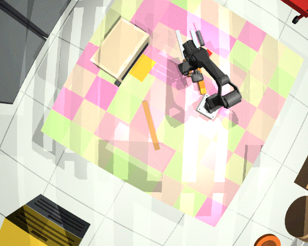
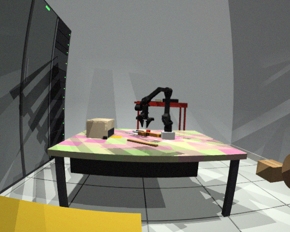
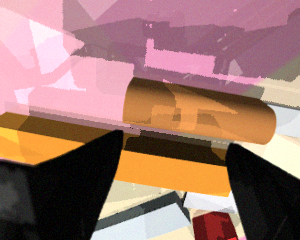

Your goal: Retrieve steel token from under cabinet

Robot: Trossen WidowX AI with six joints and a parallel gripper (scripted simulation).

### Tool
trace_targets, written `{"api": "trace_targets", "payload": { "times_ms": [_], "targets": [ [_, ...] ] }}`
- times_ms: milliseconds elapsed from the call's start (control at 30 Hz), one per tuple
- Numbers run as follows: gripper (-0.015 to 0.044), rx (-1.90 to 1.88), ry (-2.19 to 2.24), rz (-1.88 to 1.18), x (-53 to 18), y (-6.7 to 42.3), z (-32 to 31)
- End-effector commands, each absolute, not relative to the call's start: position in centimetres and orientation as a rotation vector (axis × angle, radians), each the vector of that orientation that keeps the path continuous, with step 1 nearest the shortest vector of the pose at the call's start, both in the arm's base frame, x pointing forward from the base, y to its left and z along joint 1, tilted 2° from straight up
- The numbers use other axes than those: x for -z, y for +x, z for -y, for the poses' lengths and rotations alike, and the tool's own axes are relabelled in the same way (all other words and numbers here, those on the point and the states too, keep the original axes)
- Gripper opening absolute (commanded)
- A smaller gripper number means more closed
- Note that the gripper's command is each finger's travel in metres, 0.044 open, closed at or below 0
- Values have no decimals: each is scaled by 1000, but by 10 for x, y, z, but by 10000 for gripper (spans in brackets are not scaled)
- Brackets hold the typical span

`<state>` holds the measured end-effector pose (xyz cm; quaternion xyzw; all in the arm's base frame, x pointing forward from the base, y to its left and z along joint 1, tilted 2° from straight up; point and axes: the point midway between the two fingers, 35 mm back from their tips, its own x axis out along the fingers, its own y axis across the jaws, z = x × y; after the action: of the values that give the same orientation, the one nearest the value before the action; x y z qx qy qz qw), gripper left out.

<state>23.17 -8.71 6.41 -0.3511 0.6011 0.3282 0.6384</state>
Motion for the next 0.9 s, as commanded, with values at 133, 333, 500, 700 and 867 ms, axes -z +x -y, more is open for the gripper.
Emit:
{"api": "trace_targets", "payload": {
  "times_ms": [133, 333, 500, 700, 867],
  "targets": [
    [270, -697, -745, -1394, -64, 231, 87],
    [270, -662, -708, -1406, -64, 231, 87],
    [270, -633, -677, -1415, -64, 231, 87],
    [270, -598, -640, -1426, -64, 232, 87],
    [270, -569, -609, -1434, -64, 232, 87]
  ]
}}
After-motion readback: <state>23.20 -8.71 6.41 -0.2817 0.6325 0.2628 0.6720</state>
